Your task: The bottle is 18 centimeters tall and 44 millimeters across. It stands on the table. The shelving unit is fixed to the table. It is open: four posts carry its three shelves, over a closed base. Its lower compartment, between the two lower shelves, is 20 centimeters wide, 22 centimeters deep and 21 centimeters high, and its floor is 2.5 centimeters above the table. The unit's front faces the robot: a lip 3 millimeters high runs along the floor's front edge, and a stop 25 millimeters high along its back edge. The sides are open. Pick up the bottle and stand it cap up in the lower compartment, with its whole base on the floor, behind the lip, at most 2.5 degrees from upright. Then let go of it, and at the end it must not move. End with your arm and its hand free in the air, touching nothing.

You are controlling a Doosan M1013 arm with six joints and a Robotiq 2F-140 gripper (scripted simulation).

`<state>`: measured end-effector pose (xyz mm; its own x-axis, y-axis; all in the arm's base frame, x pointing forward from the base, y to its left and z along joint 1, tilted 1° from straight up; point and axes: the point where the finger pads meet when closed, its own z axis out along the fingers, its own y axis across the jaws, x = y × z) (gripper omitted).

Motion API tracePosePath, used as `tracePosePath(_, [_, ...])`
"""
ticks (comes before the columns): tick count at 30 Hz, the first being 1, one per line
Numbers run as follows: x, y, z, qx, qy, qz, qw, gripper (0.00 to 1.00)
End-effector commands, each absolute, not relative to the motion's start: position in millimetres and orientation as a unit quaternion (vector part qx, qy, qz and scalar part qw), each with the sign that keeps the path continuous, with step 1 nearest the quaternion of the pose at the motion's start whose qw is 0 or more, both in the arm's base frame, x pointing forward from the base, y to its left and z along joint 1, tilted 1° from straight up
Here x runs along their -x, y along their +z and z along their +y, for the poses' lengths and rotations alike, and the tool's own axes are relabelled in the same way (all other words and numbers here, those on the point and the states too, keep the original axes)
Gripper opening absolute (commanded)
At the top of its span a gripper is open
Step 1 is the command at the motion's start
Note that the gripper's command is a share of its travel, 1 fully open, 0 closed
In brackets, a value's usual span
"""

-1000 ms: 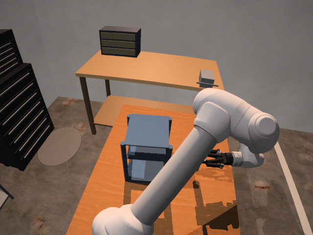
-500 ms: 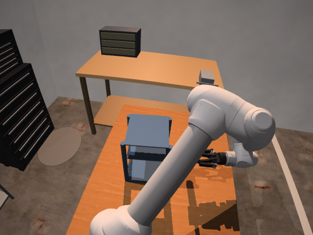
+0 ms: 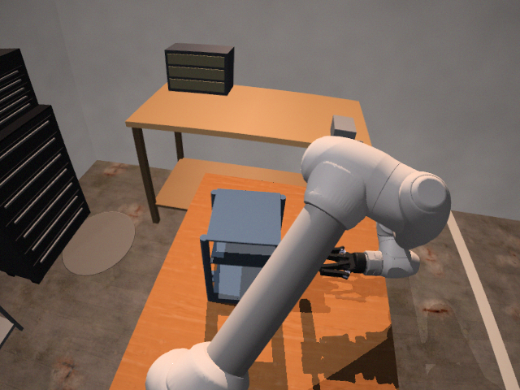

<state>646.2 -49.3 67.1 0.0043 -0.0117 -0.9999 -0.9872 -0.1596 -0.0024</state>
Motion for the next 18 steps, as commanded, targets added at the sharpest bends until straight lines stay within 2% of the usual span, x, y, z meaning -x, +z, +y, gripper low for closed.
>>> tracePosePath(1, [-646.3, 65.9, -41.5, 0.543, 0.531, 0.461, 0.459, 0.00])
tracePosePath(18, [-644.2, 65.7, -28.3, 0.543, 0.531, 0.461, 0.459, 0.00])
